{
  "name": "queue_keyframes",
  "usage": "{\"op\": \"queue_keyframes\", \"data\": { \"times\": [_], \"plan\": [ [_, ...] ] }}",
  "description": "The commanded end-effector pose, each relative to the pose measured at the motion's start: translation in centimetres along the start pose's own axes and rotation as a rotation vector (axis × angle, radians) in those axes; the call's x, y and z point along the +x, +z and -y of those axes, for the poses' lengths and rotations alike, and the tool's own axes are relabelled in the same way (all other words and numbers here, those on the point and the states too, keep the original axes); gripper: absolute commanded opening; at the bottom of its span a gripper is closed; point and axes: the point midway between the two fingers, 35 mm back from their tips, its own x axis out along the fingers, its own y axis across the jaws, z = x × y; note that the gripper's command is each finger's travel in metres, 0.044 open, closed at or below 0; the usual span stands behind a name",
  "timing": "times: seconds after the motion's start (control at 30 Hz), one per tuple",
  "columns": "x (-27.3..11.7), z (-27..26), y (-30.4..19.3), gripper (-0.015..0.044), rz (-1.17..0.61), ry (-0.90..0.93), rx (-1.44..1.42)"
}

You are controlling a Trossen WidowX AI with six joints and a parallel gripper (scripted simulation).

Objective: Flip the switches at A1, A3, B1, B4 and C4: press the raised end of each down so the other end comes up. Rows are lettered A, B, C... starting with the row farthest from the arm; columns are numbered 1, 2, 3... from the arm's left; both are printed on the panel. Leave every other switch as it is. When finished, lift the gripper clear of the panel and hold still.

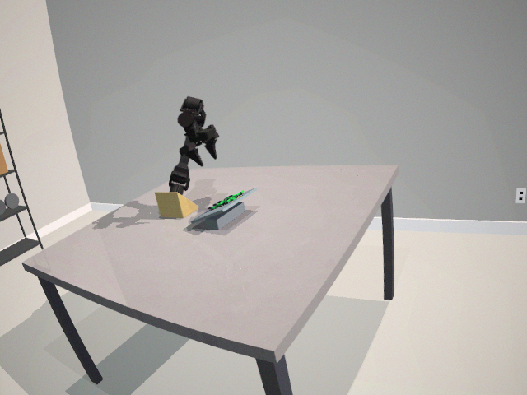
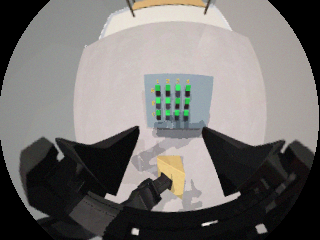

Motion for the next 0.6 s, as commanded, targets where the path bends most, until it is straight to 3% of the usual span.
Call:
{"op": "queue_keyframes", "data": {
  "times": [0.0, 0.27, 0.47, 0.57],
  "plan": [
    [0.2, 0.0, 0.1, 0.0374, -0.001, -0.002, 0.0],
    [9.3, -3.4, 5.0, 0.0164, 0.001, -0.029, -0.013],
    [9.8, -3.5, 5.1, 0.0006, -0.001, -0.028, -0.013],
    [12.8, -3.5, 5.2, 0.0, -0.022, -0.027, -0.014]
  ]
}}
